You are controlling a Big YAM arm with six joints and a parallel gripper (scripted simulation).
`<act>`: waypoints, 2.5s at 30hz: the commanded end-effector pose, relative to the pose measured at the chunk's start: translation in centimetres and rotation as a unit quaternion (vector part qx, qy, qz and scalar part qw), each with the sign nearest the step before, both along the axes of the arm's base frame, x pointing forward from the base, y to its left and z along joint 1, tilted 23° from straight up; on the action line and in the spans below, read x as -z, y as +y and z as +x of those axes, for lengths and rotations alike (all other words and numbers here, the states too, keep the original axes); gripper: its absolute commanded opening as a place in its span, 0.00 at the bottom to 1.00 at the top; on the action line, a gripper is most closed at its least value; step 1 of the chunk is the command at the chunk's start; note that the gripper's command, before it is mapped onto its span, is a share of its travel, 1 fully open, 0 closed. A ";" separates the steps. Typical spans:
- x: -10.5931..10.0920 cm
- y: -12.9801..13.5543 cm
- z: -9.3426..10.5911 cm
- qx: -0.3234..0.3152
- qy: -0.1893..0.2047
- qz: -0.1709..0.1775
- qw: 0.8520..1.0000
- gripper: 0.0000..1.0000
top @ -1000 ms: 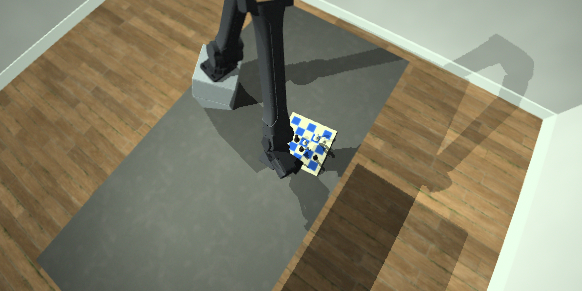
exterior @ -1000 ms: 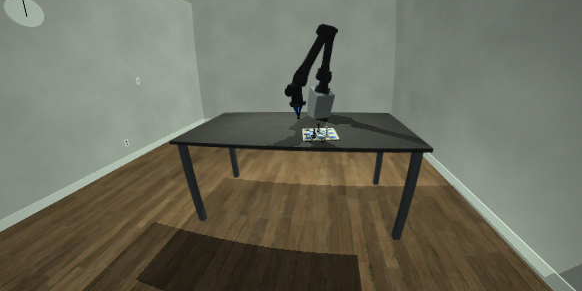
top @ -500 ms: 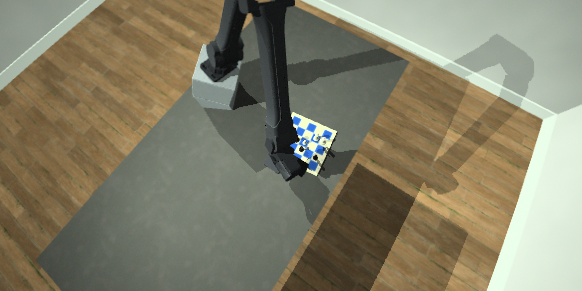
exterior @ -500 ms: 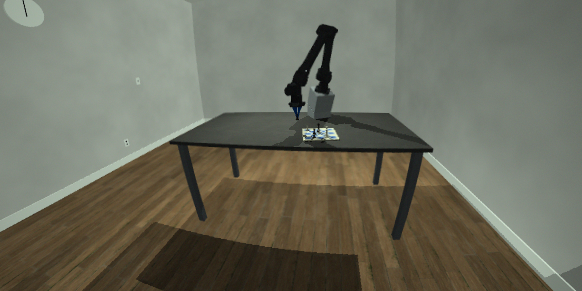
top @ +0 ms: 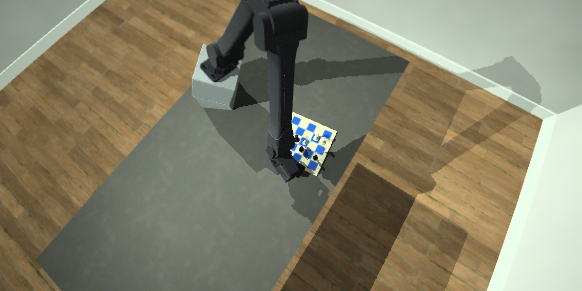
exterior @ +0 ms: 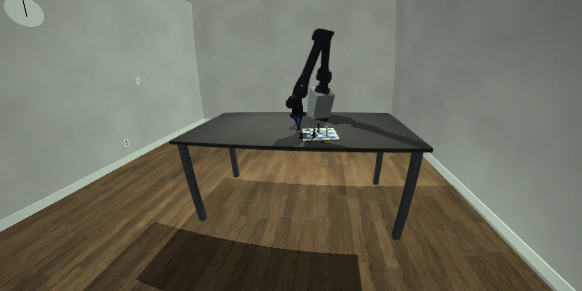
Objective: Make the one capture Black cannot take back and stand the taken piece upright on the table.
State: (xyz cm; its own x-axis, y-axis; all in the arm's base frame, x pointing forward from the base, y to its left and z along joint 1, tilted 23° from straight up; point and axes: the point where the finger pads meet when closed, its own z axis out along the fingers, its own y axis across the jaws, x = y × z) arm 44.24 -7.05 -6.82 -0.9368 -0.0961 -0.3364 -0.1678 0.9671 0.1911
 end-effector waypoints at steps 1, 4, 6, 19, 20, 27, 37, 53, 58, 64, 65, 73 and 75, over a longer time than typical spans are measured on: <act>-0.4 -1.0 2.1 0.013 -0.023 -0.006 1.000 0.00; 0.4 -0.1 2.5 0.006 -0.023 -0.006 1.000 0.00; 0.8 0.0 2.6 0.006 -0.023 -0.006 1.000 0.00; 0.3 -0.5 2.4 0.011 -0.028 -0.007 1.000 0.00; 0.3 -0.5 2.4 0.011 -0.028 -0.007 1.000 0.00; 0.3 -0.5 2.4 0.011 -0.028 -0.007 1.000 0.00; 0.3 -0.5 2.4 0.011 -0.028 -0.007 1.000 0.00; 0.3 -0.6 2.5 0.011 -0.028 -0.007 1.000 0.00; 0.3 -0.8 2.6 0.009 -0.028 -0.008 1.000 0.00; 0.4 -0.9 2.7 0.008 -0.028 -0.009 1.000 0.00; 0.4 -0.9 2.7 0.008 -0.027 -0.009 1.000 0.00; 0.4 -0.9 2.7 0.008 -0.027 -0.009 1.000 0.00; 0.4 -0.9 2.7 0.008 -0.027 -0.009 1.000 0.00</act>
State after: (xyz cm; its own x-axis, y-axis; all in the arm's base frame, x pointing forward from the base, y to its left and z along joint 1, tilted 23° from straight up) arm 45.28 -6.93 -8.43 -0.9330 -0.0878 -0.3491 -0.1605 0.9695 0.1853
